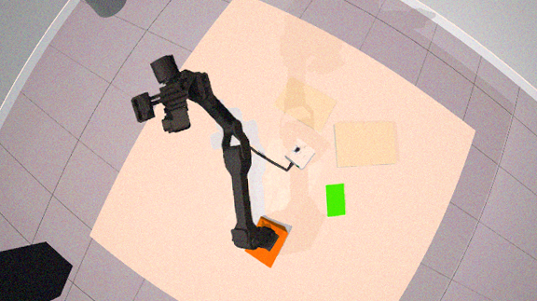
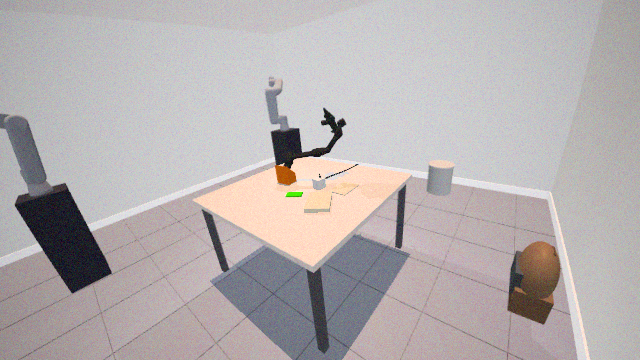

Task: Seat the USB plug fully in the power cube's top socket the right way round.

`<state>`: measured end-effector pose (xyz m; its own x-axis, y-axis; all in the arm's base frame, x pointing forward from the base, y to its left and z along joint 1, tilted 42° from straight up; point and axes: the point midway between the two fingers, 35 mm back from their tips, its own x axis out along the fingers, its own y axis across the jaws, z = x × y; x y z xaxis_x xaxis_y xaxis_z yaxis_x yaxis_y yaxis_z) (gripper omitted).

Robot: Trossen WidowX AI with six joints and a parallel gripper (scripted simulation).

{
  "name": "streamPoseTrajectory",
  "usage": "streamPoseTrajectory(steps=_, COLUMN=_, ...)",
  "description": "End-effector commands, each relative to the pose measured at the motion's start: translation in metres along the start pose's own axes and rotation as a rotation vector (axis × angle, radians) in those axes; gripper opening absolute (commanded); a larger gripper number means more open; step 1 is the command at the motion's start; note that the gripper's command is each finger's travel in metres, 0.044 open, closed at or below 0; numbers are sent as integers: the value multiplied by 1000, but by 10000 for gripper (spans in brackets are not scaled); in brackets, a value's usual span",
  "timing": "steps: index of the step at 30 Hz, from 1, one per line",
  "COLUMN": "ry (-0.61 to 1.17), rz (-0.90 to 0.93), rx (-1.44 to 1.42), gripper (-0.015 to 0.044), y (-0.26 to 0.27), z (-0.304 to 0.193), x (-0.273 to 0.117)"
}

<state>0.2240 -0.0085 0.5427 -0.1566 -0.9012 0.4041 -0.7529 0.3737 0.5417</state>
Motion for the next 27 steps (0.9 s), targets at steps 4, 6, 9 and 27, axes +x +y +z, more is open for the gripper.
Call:
streamPoseTrajectory(steps=4, ry=-14, rz=-57, rx=42, gripper=440, y=36, z=14, x=8)
streamPoseTrajectory(steps=6, ry=-20, rz=-97, rx=47, gripper=440, y=53, z=24, x=13)
streamPoseTrajectory(steps=9, ry=-29, rz=-173, rx=27, gripper=440, y=75, z=42, x=25)
streamPoseTrajectory(steps=27, ry=220, rz=-712, rx=-549, gripper=440, y=72, z=136, x=132)
